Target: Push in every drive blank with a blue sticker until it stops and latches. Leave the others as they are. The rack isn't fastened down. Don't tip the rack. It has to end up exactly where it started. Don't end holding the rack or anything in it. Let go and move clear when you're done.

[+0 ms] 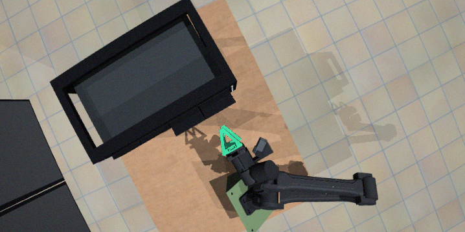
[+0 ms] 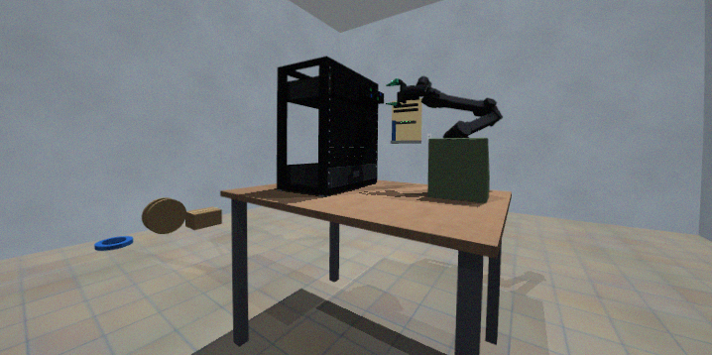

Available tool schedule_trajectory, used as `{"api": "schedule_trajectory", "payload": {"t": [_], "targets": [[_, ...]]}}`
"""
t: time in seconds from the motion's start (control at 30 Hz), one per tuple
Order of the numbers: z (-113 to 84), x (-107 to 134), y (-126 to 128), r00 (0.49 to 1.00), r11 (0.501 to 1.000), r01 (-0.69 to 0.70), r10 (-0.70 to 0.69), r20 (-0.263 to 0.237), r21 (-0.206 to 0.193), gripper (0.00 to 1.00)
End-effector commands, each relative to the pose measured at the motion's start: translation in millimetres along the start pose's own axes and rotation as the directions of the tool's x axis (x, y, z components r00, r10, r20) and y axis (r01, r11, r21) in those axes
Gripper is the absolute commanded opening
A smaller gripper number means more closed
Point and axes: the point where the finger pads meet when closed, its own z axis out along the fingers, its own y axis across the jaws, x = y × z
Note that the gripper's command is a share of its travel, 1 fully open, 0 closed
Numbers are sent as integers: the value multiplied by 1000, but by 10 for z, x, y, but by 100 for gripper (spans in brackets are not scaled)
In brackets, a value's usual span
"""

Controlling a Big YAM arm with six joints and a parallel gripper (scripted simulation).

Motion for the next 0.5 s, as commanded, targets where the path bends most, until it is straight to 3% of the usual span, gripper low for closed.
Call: {"api": "schedule_trajectory", "payload": {"t": [0.0,0.13,0.17,0.47], "targets": [[75,-85,149,1000,1000,-14,14,15,-12,100],[75,-85,149,1000,1000,-14,14,15,-12,100],[75,-85,149,1000,1000,-14,14,15,-12,0],[75,-85,149,1000,1000,-14,14,15,-12,0]]}}
